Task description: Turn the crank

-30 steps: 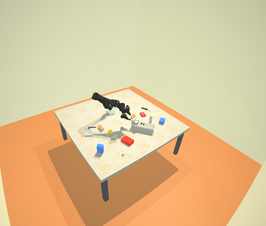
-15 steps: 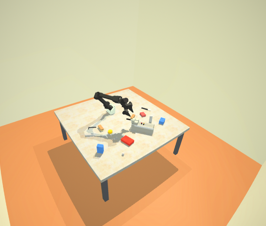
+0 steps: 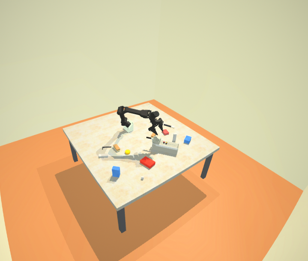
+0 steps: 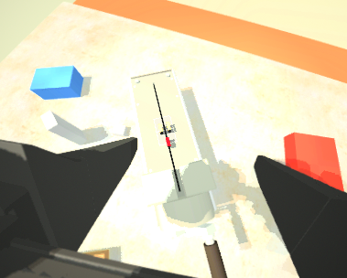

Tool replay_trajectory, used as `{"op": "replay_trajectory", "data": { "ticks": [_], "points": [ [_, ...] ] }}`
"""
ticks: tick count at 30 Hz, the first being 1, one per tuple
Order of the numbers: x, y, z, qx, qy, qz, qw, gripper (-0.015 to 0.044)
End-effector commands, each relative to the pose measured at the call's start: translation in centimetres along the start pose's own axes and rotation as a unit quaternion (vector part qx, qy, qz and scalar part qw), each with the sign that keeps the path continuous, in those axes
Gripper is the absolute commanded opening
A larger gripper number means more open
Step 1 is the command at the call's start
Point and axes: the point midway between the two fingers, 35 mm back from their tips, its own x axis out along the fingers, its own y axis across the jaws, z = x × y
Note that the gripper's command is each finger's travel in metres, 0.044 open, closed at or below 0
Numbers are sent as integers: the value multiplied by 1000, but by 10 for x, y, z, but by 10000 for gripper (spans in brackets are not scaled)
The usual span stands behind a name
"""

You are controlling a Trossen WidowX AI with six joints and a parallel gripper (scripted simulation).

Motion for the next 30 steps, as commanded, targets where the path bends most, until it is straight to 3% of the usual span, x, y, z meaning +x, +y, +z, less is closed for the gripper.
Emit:
{"op": "replay_trajectory", "data": {
  "ticks": [1, 7, 16, 30],
  "points": [
    [8, 15, 13, 34, -7, -33, 999, 440],
    [17, 29, 21, 63, -12, -59, 996, 440],
    [56, 29, -14, 62, -12, -60, 996, 440],
    [56, 29, -14, 62, -12, -60, 996, 440]
  ]
}}
